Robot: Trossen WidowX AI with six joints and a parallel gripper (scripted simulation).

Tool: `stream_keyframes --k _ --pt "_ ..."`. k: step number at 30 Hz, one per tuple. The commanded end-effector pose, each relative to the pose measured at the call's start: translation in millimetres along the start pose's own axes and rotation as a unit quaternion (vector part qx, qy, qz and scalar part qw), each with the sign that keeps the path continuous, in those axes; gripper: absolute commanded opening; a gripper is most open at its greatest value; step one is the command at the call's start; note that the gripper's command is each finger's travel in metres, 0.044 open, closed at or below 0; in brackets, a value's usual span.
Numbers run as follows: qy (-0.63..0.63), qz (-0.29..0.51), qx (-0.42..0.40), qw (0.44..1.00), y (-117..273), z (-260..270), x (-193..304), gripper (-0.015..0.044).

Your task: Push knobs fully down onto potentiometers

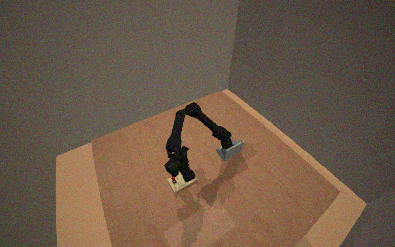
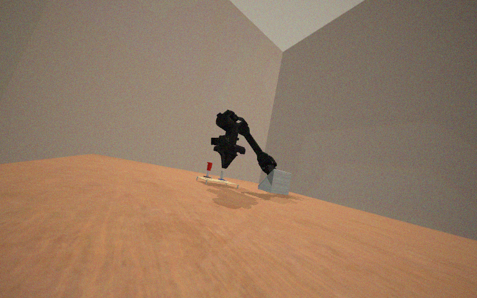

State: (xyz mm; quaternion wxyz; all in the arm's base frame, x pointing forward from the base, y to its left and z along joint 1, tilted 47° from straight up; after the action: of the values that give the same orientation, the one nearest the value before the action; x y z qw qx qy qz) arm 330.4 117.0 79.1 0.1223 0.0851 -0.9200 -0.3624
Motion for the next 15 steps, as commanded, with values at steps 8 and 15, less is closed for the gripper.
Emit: stream_keyframes --k 8,15 --pt "-0.001 0.000 -0.001 1.000 21.1 -7.8 -29.6 0.0053" --pt "-0.004 0.000 -0.002 1.000 53.6 -19.0 -64.1 0.0000"
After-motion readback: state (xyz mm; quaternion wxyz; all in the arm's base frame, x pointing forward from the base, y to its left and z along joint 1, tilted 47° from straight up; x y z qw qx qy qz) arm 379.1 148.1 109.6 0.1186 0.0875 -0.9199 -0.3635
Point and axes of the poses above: the point midway between the two fingers, 35 mm back from their tips, its own y axis back along the fingers, its own z axis across the jaws, x = y × z, the point moved 10 cm from there along y, back along the fingers, and after that the axes turned 15 degrees about y, right-handed, at the moved point
